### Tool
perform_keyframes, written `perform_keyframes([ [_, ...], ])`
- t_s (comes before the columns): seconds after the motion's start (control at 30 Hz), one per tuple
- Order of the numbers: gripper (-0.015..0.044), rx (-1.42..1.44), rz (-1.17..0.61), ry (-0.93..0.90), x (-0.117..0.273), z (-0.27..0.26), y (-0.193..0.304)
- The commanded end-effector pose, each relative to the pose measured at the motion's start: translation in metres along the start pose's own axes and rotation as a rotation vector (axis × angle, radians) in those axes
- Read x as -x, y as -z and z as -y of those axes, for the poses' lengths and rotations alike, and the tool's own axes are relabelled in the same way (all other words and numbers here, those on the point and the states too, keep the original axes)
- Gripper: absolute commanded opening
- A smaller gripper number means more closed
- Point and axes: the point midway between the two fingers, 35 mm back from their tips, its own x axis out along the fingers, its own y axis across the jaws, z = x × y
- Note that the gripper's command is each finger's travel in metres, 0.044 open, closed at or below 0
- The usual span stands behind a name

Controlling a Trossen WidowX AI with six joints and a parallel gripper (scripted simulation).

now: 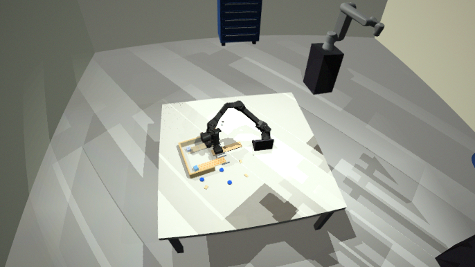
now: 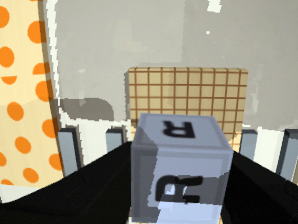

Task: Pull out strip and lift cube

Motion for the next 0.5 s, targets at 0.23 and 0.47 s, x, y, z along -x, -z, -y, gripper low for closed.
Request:
perform_keyframes([
  [0.23,0.0,0.008,-0.007,0.0,0.026,-0.009,0.042],
  [0.47,0.0,0.008,-0.007,0.0,0.027,-0.011,0.053],
])
